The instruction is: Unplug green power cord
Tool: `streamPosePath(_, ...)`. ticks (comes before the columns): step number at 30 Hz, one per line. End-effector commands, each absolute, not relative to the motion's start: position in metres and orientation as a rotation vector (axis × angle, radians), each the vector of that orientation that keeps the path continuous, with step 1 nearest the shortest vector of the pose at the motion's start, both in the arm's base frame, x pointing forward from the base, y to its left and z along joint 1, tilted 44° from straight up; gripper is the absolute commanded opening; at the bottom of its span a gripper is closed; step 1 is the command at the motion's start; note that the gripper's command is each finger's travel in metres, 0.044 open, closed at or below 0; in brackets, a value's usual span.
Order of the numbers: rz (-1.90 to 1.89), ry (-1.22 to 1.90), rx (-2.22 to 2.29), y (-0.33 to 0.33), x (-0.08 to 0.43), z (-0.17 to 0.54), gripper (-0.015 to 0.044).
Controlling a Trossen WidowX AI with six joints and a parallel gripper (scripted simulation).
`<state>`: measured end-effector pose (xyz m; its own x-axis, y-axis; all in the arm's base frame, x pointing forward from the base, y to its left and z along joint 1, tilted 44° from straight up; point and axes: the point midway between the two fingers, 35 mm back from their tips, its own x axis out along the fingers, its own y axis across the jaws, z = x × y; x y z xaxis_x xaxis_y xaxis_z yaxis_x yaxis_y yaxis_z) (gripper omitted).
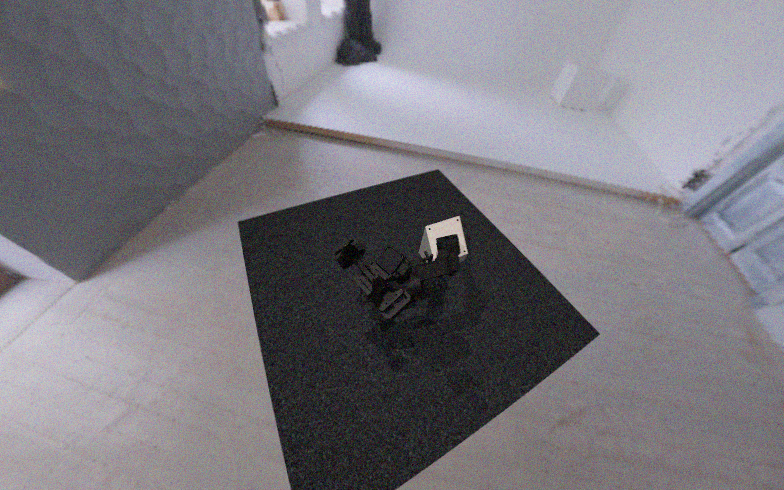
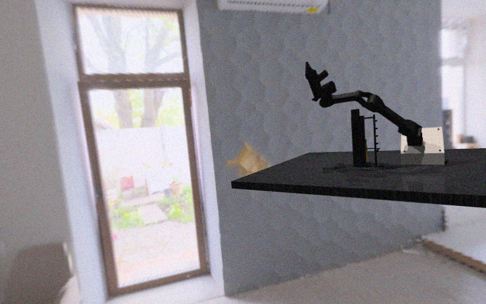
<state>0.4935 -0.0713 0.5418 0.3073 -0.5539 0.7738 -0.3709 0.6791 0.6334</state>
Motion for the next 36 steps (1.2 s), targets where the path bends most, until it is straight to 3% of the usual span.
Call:
streamPosePath(1,-0.145,-1.291,0.875,-0.071,0.495,0.541,0.0374)
streamPosePath(9,-0.184,-0.843,0.746,-0.083,0.568,0.478,0.0164)
streamPosePath(21,-0.281,-0.112,0.745,-0.104,0.607,0.315,0.016)
streamPosePath(30,-0.338,0.323,0.861,-0.111,0.575,0.202,0.016)
streamPosePath(36,-0.417,0.695,0.985,-0.106,0.517,0.119,0.016)
